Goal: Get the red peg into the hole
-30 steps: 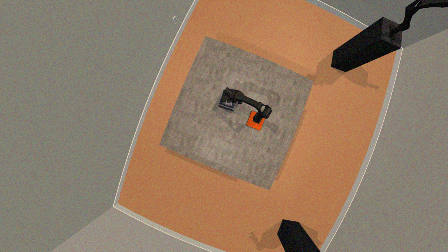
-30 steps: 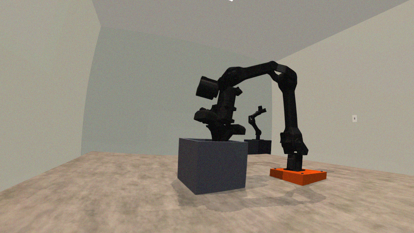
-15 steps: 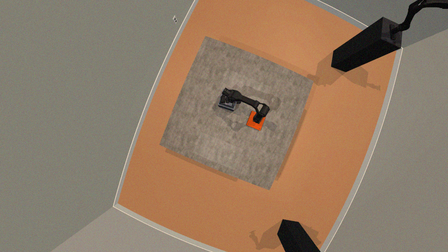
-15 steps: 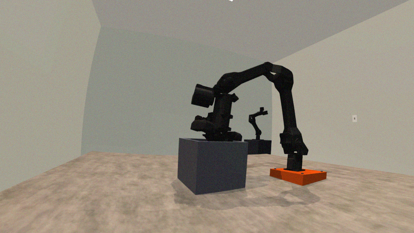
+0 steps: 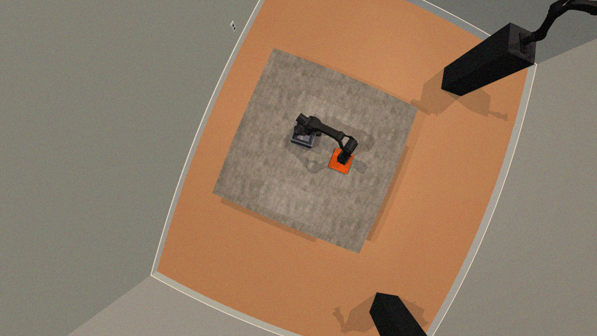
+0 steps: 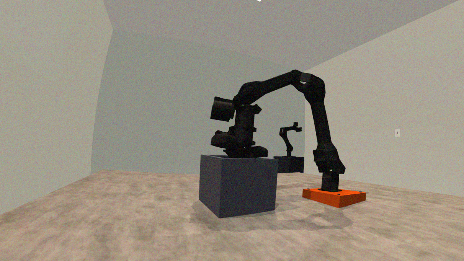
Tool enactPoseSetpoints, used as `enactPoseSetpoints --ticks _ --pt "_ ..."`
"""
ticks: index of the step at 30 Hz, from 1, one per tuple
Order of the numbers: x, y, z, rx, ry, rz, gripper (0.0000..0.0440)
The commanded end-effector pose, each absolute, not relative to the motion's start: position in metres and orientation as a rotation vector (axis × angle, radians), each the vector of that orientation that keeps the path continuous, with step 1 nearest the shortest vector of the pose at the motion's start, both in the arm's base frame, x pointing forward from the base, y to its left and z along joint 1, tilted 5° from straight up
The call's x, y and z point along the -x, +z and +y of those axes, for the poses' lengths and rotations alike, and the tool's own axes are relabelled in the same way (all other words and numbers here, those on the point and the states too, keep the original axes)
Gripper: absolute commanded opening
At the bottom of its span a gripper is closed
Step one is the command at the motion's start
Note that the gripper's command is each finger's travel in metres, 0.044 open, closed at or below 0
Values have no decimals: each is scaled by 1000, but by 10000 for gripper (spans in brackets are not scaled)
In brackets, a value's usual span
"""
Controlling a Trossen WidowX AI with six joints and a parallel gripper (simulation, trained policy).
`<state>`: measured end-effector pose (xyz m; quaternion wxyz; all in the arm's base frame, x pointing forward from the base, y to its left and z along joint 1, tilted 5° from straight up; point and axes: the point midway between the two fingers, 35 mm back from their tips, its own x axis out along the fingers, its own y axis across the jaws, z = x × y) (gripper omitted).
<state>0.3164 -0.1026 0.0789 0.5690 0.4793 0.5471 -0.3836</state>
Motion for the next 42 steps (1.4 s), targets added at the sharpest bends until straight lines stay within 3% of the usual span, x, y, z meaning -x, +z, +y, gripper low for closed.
enactPoseSetpoints --ticks 1,42 --pt "-318 81 -104 -1141 -884 1295 122" --pt "-361 189 -136 -1319 -505 1119 281"
